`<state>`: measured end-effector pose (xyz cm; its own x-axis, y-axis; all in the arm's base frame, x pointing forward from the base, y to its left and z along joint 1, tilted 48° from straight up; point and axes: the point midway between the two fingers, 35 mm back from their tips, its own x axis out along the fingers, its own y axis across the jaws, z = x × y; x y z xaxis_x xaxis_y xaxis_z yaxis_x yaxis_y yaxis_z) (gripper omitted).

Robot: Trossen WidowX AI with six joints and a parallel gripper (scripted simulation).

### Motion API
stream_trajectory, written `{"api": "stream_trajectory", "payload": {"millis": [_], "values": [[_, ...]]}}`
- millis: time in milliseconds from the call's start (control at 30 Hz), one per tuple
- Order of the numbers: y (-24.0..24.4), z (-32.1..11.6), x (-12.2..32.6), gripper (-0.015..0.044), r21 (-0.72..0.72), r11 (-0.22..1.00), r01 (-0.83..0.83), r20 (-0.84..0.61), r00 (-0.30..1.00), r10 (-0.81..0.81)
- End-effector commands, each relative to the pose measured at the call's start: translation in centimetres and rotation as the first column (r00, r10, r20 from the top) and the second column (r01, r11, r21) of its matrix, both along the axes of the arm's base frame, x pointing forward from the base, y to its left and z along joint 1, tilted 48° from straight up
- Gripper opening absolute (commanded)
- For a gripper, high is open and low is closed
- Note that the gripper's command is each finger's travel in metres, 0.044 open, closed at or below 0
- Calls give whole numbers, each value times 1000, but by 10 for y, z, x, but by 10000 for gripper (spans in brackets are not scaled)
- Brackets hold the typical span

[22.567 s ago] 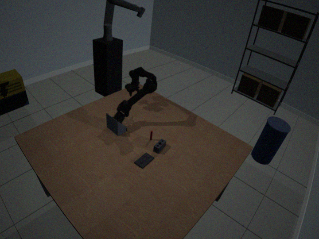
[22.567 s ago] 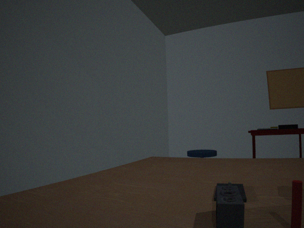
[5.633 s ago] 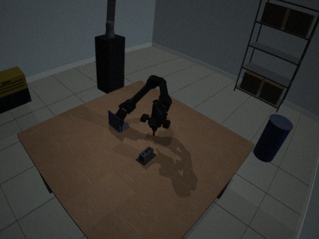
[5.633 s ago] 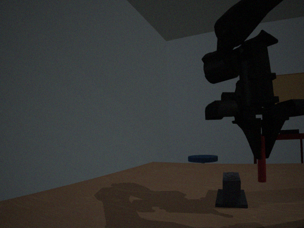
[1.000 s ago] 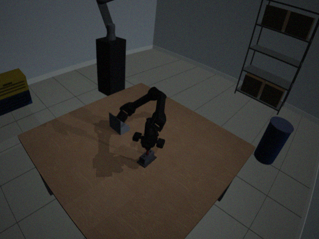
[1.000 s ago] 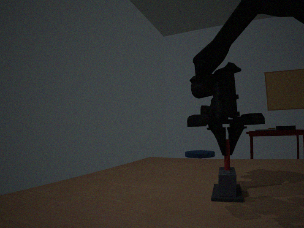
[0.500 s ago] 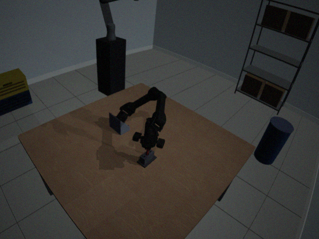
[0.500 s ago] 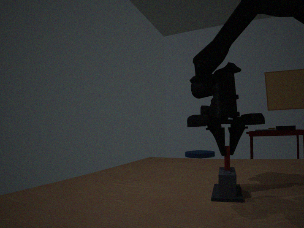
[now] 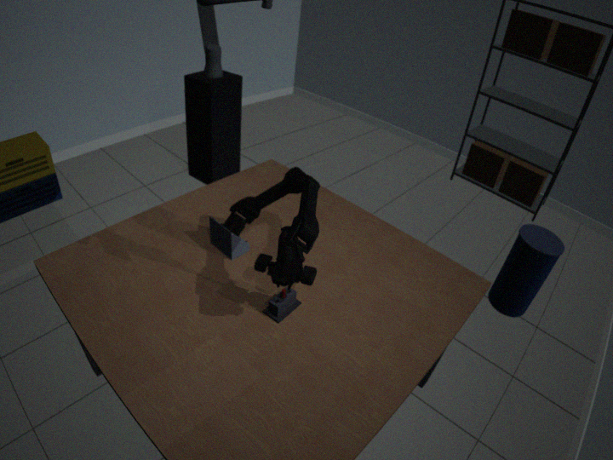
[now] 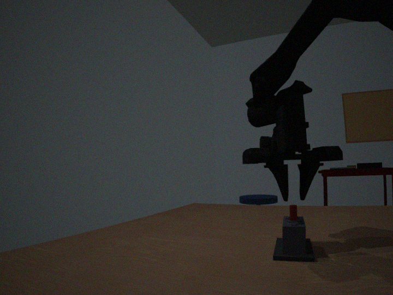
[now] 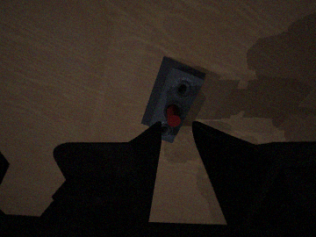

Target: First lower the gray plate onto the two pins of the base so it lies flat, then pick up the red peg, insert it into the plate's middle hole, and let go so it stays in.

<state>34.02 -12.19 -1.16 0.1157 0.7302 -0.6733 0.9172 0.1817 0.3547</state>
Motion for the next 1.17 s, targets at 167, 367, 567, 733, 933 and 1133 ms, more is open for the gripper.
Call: {"api": "stream_trajectory", "payload": {"millis": [167,367,567,733,933,1133], "values": [[-4,4,-2,150,2,1000,6,2,1000,-6],[-6,6,-4,150,1,1000,6,2,1000,-7],[-7,8,-5,150,1,1000,7,2,1000,-7],[-9,10,-6,150,1,1000,7,2,1000,-7],[-10,13,-7,150,1,1000,7,2,1000,-7],[-12,15,-9,150,1,1000,7,2,1000,-7]]}}
